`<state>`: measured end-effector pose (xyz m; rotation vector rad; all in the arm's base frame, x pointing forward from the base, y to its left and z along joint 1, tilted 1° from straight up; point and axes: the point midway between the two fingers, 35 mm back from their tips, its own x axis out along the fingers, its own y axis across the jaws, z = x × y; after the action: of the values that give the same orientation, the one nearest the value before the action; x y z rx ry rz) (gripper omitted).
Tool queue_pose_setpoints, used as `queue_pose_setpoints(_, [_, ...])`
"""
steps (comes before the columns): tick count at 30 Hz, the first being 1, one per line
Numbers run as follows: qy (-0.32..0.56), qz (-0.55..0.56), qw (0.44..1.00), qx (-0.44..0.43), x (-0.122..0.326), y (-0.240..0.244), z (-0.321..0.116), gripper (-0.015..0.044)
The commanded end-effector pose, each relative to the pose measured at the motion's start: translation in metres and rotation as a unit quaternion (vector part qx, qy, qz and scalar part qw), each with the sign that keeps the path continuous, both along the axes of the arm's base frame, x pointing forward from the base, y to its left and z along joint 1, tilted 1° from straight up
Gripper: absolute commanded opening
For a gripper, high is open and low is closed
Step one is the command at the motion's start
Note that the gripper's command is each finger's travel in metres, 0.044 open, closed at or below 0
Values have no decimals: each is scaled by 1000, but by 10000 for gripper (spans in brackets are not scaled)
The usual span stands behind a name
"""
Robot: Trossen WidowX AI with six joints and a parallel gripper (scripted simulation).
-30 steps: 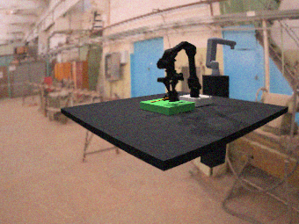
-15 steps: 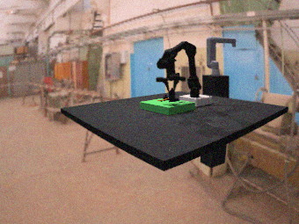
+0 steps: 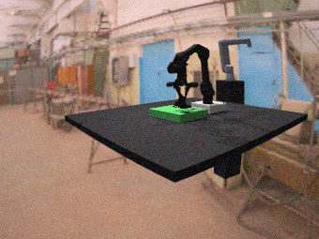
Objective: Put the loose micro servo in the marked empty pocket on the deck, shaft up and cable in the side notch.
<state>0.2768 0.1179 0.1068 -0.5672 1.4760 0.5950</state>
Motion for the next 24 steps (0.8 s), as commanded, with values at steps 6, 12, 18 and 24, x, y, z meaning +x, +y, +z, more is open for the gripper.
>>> queue_pose_setpoints(6, [3,-165,986,3,0,1,1,0])
queue_pose_setpoints(12, [5,-255,967,4,0,1,1,0])
queue_pose_setpoints(18, [5,-258,966,4,0,1,1,0])
queue_pose_setpoints(24, [6,-258,966,4,-9,-2,1,0])
